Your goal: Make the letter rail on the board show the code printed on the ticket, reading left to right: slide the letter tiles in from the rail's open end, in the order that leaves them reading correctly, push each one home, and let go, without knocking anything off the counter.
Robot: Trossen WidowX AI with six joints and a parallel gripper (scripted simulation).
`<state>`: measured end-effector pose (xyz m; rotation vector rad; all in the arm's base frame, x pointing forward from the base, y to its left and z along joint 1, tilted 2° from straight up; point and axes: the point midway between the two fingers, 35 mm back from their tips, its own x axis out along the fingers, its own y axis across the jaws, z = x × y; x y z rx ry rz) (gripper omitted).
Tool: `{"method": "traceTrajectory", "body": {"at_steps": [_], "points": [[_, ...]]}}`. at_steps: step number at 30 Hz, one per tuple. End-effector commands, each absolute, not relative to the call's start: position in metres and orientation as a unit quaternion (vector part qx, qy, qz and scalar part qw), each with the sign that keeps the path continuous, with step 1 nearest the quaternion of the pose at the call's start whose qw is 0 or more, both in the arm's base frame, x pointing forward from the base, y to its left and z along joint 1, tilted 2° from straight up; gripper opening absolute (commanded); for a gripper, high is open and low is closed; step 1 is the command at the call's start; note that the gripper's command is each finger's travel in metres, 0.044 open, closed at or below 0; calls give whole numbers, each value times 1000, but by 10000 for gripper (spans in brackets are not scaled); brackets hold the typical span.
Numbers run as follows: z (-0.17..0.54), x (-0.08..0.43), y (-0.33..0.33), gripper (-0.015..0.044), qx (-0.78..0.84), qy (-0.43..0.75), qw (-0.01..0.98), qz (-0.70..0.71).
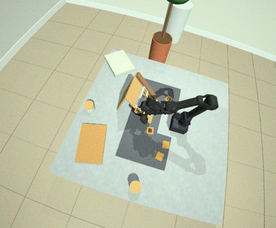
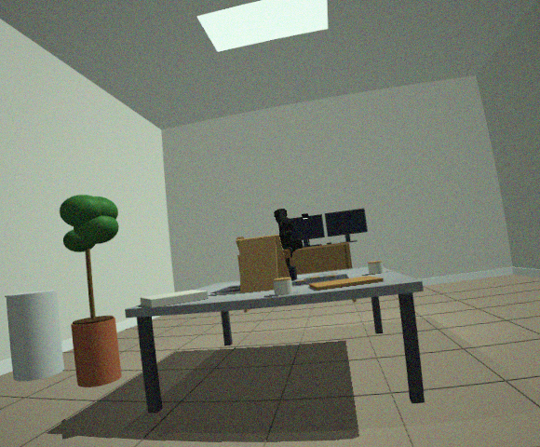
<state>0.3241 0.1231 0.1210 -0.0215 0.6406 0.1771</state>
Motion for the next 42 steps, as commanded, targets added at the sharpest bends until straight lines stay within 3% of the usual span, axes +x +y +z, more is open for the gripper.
{"method": "traceTrajectory", "body": {"at_steps": [1, 42], "points": [[122, 324, 121, 0, -11, 313, 946, 89], [121, 328, 101, 0, -12, 313, 946, 89]]}}
